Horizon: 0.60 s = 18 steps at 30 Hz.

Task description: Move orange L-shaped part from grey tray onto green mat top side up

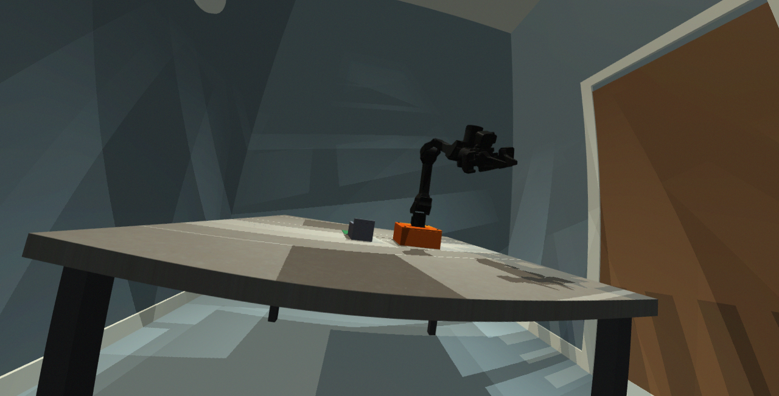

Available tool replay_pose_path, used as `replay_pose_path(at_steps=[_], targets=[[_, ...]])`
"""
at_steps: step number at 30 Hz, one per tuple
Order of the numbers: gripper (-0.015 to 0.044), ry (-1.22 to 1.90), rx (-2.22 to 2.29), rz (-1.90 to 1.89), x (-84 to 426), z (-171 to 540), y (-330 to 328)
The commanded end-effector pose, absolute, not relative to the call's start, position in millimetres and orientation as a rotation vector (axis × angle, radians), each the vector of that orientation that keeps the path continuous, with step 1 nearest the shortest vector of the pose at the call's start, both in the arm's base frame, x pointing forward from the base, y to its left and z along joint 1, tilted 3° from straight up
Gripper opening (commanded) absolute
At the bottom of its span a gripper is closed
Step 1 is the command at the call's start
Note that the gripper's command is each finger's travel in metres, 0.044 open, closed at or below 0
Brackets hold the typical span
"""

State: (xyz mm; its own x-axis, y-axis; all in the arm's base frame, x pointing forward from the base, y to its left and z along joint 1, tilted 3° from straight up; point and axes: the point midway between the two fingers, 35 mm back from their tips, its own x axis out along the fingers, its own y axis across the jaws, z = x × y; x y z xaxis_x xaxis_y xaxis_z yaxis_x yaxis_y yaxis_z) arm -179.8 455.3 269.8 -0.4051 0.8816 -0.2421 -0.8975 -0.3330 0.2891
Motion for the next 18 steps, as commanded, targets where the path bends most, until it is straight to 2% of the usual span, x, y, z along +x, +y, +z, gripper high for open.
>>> replay_pose_path(at_steps=[1, 10, 18], targets=[[0.0180, 0.474, -0.147, 1.755, -107.1, 248.8, 466.9], [0.0180, 0.658, -0.279, 1.421, 30.9, 199.3, 448.0], [0.0180, 0.875, -0.343, 1.086, 141.8, 160.4, 385.5]])
